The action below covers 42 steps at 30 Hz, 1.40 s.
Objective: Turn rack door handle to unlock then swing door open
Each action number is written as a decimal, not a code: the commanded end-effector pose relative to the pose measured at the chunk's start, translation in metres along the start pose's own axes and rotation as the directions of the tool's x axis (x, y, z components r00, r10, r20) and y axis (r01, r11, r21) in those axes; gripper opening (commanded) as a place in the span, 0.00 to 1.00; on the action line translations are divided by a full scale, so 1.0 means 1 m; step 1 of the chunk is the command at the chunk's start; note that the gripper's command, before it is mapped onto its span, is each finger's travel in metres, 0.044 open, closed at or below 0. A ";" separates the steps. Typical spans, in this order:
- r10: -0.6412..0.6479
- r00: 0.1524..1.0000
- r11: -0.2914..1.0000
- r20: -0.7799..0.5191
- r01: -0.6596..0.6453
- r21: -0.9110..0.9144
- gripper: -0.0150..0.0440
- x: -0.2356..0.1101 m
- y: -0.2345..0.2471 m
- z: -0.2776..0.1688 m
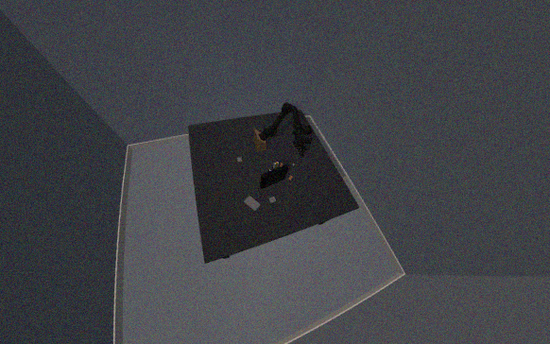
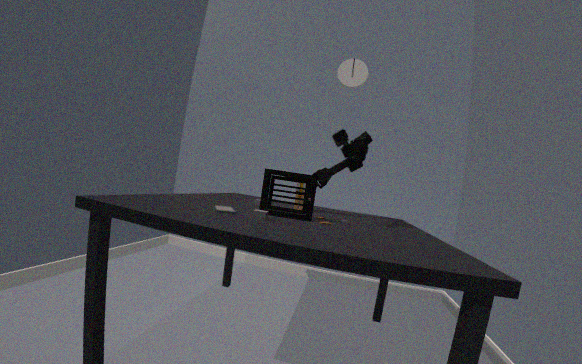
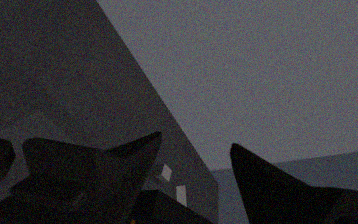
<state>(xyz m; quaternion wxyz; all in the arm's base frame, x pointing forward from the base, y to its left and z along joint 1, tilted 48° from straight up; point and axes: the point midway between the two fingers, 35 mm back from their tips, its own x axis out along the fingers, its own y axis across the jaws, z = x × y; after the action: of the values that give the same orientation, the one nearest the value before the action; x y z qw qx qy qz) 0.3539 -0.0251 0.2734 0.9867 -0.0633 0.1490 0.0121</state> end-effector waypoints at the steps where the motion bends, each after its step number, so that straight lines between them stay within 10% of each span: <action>1: 0.036 0.993 0.999 -0.114 -0.038 -0.018 0.75 0.013 -0.003 -0.019; 23: 0.267 0.768 0.963 -0.582 -0.234 0.132 0.75 0.042 -0.025 -0.117; 42: 0.573 0.460 0.819 -0.678 -0.358 0.449 0.75 0.033 -0.029 -0.169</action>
<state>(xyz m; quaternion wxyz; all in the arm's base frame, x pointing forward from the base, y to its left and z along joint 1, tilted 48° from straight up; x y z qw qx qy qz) 0.3412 -0.0732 0.1127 0.7914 0.0763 0.5666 0.2165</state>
